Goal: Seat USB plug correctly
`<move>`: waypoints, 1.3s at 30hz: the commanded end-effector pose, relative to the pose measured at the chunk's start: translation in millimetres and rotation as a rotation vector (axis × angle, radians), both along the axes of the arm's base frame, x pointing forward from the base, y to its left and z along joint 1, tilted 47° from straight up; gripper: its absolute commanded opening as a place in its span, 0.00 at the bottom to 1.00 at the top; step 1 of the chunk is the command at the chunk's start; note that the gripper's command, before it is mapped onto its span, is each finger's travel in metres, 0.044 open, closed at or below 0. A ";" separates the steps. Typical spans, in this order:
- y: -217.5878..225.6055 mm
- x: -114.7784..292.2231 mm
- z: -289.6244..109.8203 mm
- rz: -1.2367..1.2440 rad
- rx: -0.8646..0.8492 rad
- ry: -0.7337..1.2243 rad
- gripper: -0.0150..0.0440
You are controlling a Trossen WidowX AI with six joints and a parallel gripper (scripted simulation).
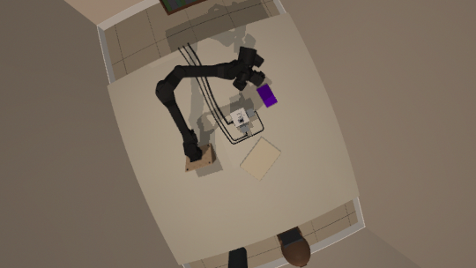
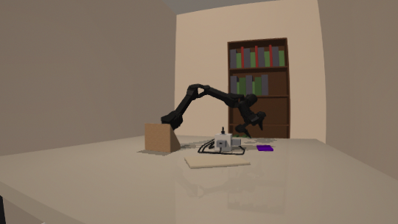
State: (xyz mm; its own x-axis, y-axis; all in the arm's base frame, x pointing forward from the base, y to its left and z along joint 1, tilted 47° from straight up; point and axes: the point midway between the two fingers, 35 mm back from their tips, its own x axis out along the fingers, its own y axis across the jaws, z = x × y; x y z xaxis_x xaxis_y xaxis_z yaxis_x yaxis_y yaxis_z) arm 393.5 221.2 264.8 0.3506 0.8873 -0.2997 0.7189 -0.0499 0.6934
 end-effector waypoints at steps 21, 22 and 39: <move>-126.0 -9.3 -95.6 0.551 -0.707 -0.862 1.00; -129.3 -11.0 -97.6 0.576 -0.719 -0.888 1.00; -182.3 -51.7 -122.5 1.022 -0.796 -1.324 1.00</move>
State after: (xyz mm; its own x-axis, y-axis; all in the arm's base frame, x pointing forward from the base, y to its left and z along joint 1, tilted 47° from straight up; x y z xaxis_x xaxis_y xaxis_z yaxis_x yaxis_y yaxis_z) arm 372.6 80.7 170.7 0.2918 0.7112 -0.6396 -0.3210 0.7027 0.6349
